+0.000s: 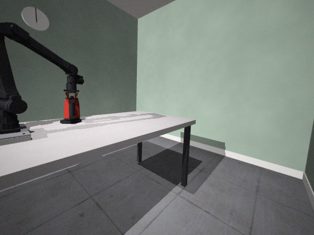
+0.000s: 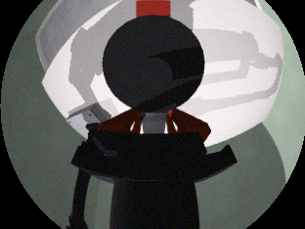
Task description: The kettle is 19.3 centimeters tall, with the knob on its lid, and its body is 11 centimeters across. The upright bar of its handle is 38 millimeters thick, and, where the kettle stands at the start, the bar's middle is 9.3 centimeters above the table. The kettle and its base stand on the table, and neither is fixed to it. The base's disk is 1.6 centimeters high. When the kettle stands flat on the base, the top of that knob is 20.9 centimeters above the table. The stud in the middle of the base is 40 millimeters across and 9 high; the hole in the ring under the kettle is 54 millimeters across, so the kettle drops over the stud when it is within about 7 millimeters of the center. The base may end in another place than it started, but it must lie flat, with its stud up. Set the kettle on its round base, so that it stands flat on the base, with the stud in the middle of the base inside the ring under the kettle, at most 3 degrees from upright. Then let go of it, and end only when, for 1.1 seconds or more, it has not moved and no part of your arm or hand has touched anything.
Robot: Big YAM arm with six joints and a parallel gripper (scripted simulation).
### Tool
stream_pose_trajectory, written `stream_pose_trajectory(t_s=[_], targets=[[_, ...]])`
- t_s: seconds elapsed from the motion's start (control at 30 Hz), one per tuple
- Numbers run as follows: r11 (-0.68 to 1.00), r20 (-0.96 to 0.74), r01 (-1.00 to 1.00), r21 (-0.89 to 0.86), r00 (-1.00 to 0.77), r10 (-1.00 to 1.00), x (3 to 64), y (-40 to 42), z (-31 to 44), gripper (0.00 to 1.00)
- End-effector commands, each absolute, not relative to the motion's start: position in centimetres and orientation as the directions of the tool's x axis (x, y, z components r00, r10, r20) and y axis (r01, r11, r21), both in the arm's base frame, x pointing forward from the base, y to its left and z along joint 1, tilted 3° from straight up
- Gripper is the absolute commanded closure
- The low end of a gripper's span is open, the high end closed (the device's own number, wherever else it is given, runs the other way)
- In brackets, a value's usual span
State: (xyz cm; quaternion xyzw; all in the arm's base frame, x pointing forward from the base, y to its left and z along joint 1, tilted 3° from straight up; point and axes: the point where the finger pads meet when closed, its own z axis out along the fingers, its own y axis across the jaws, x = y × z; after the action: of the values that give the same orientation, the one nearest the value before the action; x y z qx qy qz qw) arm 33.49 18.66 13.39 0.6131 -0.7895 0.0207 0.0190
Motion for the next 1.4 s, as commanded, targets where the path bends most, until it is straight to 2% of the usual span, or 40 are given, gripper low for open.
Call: stream_pose_trajectory(t_s=[0.0, 1.0, 1.03, 1.37], targets=[[0.256, 0.012, -0.966, -0.045, -0.257, -0.966, 34.6, 18.9, 14.4, 1.00], [0.258, -0.025, -0.963, -0.083, -0.257, -0.966, 35.8, 19.7, 16.7, 1.00], [0.258, -0.025, -0.963, -0.083, -0.257, -0.966, 35.8, 19.7, 16.7, 0.26], [0.258, 0.001, -0.964, -0.057, -0.258, -0.966, 35.7, 19.6, 15.4, 0.26]])
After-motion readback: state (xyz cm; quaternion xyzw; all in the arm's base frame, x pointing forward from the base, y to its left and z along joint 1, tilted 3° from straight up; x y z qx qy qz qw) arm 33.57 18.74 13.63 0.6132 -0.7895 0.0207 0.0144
